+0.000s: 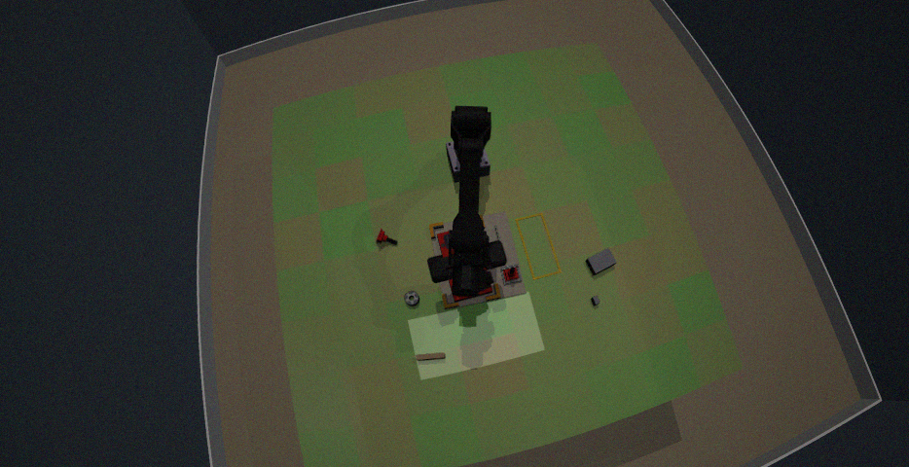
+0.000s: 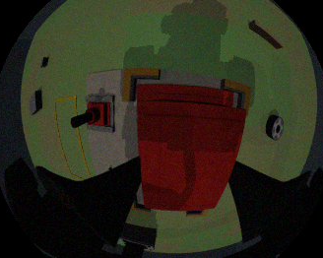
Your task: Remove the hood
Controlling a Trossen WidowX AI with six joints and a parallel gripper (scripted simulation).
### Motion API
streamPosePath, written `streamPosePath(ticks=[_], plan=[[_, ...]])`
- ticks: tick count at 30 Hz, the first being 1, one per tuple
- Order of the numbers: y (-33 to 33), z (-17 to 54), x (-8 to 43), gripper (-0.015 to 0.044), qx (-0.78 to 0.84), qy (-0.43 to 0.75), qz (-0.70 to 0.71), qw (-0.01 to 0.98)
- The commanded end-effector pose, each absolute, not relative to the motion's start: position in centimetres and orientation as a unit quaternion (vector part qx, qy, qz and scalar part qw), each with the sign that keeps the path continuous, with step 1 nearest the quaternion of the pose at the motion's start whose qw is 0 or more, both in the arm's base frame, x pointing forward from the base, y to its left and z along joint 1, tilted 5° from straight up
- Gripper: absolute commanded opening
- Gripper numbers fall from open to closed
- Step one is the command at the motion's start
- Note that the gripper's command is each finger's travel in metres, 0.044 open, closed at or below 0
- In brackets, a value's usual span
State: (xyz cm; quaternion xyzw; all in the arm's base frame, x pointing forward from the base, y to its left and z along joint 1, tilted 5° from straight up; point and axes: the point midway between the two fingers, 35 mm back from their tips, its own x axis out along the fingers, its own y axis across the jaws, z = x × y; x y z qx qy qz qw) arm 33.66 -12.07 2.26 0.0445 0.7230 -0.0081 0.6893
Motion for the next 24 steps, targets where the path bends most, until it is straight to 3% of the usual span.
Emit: streamPosePath(ticks=[1, 10, 24], plan=[[-12.3, 4.0, 34.0, 0.0000, 0.042, 0.719, -0.008, 0.694], [-12.0, 5.6, 34.0, 0.0000, 0.044, 0.720, -0.010, 0.693], [-5.0, 6.4, 34.9, 0.0000, 0.044, 0.718, -0.009, 0.694]])
